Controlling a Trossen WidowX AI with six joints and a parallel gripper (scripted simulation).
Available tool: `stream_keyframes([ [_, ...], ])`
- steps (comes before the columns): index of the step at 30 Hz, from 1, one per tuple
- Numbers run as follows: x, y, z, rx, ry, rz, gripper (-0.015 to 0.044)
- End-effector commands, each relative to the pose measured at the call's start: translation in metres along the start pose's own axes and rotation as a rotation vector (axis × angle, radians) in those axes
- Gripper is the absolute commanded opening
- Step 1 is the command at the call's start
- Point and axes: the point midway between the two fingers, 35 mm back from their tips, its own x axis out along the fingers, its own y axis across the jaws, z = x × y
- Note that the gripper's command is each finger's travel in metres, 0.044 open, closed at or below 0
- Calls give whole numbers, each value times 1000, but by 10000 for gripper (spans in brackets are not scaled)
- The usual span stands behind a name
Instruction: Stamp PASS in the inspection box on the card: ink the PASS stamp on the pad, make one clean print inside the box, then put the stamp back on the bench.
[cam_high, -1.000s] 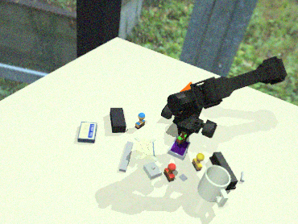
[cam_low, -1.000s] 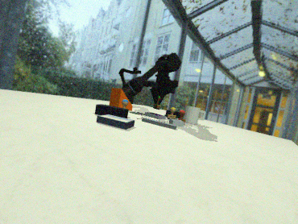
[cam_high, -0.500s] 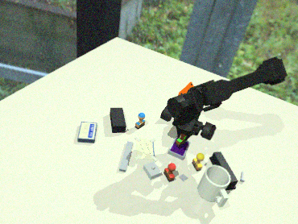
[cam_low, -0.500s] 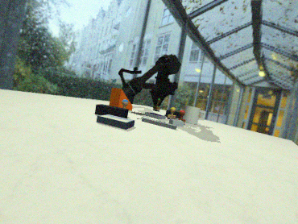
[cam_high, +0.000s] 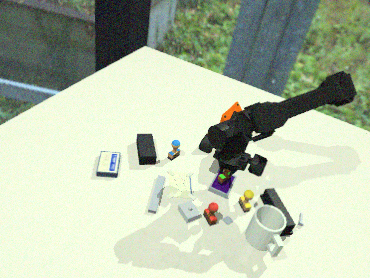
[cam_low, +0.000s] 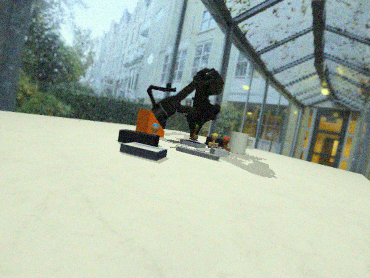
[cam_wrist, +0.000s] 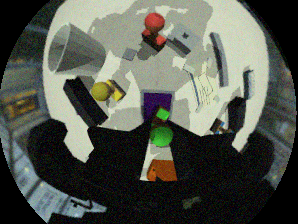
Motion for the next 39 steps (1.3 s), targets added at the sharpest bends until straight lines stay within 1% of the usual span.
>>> stream_keyframes([
  [1, 3, 1, 0, 5, -4, 5, 0],
  [39, 11, 1, 0, 0, -3, 5, 0],
])
